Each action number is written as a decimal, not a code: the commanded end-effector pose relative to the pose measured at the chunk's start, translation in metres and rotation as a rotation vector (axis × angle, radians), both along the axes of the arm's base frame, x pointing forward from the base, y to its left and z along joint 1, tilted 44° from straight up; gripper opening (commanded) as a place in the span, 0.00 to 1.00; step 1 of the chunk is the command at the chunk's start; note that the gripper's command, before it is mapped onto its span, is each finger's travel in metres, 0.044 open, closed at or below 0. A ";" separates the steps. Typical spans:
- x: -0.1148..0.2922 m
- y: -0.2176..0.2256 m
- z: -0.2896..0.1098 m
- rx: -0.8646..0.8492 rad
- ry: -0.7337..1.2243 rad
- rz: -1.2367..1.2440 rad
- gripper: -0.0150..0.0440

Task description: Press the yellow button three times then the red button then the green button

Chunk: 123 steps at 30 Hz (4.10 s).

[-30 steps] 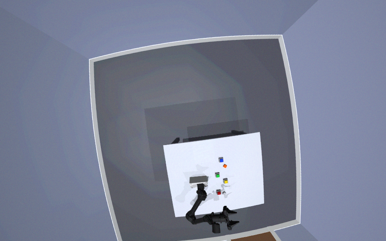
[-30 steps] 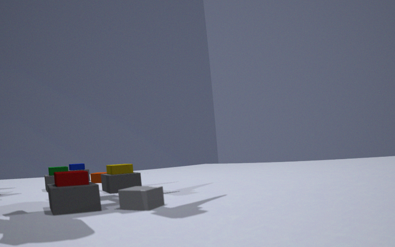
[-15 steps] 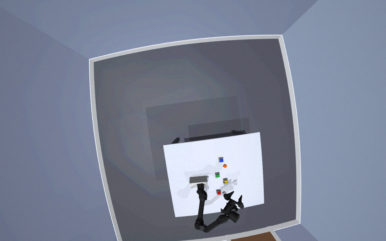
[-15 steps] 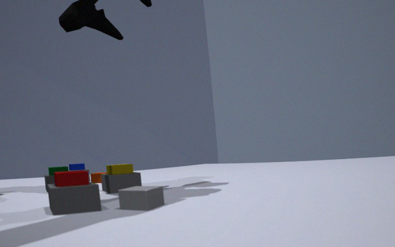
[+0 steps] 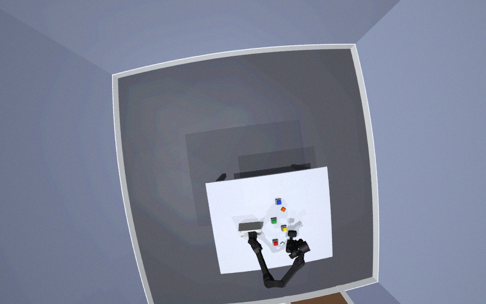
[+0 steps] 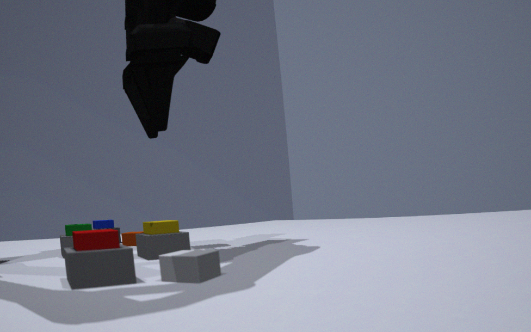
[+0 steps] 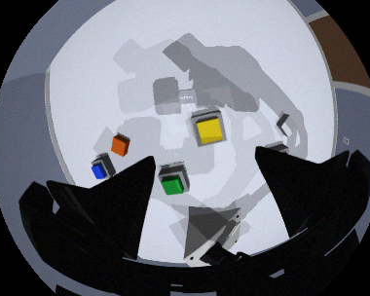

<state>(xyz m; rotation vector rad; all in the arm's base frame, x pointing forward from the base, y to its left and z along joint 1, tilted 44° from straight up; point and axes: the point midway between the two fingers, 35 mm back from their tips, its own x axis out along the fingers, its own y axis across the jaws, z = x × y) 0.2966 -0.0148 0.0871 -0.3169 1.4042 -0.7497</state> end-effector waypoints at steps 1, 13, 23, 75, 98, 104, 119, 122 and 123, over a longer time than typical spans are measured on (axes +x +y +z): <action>-0.004 -0.009 -0.003 -0.052 0.188 0.077 0.93; -0.008 -0.045 -0.040 -0.054 0.187 0.077 0.71; -0.010 -0.052 -0.047 -0.055 0.187 0.076 0.29; -0.013 -0.068 -0.064 -0.051 0.185 0.075 0.29; -0.012 -0.068 -0.064 -0.056 0.187 0.076 0.29; -0.014 -0.074 -0.070 -0.057 0.187 0.076 0.29; -0.014 -0.076 -0.072 -0.057 0.187 0.076 0.29; -0.014 -0.076 -0.072 -0.057 0.187 0.076 0.29; -0.014 -0.076 -0.072 -0.057 0.187 0.076 0.29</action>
